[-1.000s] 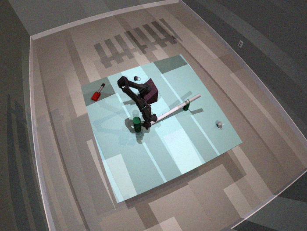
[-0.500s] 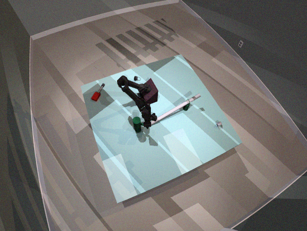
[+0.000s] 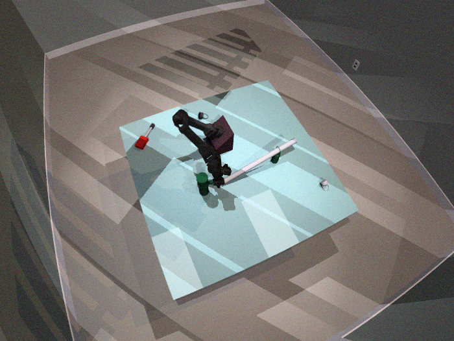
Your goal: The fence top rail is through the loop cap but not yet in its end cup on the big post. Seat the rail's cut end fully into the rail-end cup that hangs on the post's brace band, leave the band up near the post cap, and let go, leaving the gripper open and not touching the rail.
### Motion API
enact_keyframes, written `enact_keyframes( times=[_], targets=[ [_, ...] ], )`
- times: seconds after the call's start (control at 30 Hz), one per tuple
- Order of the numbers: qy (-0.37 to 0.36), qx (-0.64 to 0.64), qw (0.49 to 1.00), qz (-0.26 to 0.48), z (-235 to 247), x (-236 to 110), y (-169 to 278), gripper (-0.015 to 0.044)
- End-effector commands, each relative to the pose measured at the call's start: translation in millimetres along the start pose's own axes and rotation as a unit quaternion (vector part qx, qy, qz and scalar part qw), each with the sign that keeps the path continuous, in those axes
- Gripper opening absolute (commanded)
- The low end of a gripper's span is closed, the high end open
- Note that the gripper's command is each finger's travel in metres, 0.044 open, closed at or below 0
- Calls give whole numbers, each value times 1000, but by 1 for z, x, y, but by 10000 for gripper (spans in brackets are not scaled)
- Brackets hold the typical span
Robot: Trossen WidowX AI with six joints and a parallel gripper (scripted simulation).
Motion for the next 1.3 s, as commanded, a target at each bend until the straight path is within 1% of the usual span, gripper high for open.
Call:
enact_keyframes(
  times=[0.0,0.97,1.27],
  targets=[
    [0,-15,1000,-7,3,-1,1,0],
    [3,-133,988,-74,23,-13,16,0],
    [3,-141,987,-79,25,-13,17,0]
  ],
)
Point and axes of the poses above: the point midway between the two fingers, 35 mm back from their tips, its own x axis out along the fingers, its own z axis across the jaws, y = z × x, the point moved 9 cm from there along -x, back along the fingers, and after that the axes turned 3 degrees about -x, right-handed, at the moved point
